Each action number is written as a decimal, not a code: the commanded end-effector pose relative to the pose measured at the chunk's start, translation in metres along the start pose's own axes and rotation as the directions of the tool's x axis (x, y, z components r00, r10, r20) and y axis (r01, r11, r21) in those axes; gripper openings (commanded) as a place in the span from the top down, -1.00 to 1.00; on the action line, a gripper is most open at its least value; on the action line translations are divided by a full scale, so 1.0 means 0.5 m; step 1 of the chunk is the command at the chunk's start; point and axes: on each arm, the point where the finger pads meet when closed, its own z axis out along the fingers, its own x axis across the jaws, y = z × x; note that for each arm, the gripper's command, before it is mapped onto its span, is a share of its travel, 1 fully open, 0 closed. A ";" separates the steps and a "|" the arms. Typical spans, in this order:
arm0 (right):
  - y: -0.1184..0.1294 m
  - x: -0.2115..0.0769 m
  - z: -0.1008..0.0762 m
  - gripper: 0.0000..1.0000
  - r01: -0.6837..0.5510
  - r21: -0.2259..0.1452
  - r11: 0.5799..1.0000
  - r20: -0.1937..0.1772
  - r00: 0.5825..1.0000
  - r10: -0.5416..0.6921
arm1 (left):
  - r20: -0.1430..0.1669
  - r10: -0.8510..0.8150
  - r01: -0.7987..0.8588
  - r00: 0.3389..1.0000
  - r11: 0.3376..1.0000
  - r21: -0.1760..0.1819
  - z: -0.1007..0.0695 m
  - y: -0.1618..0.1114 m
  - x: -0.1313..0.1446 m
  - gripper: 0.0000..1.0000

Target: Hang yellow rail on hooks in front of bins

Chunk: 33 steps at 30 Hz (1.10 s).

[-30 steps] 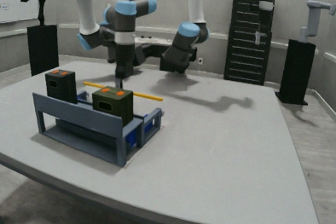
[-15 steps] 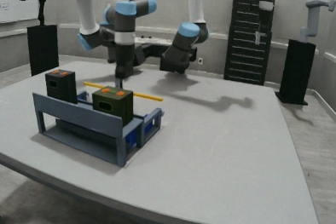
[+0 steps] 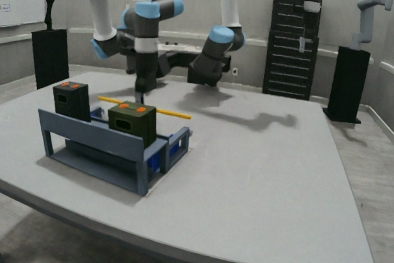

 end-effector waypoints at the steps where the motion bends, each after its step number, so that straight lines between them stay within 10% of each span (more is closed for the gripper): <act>1: -0.001 -0.001 0.006 1.00 0.000 0.001 1.000 0.000 1.000 0.000 | 0.000 -0.001 0.001 1.000 1.000 -0.002 0.000 -0.001 0.001 -1.00; 33: -0.003 0.000 0.037 1.00 0.000 0.001 1.000 0.000 1.000 0.000 | 0.000 -0.001 0.001 1.000 1.000 -0.002 0.000 -0.001 0.001 -1.00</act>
